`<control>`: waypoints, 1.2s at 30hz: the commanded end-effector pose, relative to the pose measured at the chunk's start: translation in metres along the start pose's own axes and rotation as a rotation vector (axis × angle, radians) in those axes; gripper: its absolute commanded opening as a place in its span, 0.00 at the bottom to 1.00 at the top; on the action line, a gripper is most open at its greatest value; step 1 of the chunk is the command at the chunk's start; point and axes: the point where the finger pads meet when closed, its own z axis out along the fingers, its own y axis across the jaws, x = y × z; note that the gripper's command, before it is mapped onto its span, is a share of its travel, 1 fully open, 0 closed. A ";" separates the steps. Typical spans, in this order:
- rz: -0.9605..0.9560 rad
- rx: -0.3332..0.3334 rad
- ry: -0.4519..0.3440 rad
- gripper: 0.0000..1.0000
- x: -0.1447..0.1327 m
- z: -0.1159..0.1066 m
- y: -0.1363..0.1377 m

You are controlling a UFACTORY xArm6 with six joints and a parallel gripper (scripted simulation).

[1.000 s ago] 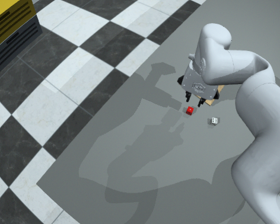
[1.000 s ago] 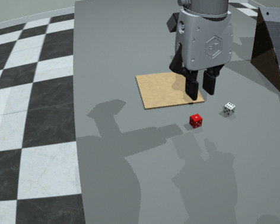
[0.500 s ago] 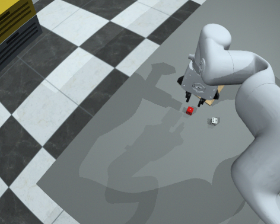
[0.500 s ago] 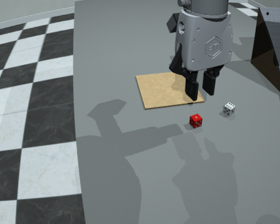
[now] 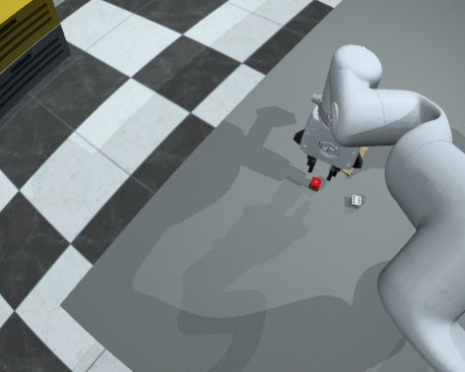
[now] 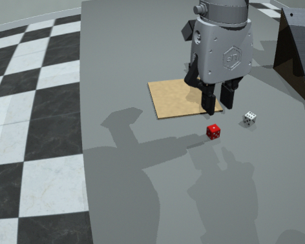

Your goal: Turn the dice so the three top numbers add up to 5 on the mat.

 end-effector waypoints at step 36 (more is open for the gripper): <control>-0.001 0.003 0.001 0.36 0.000 0.038 -0.001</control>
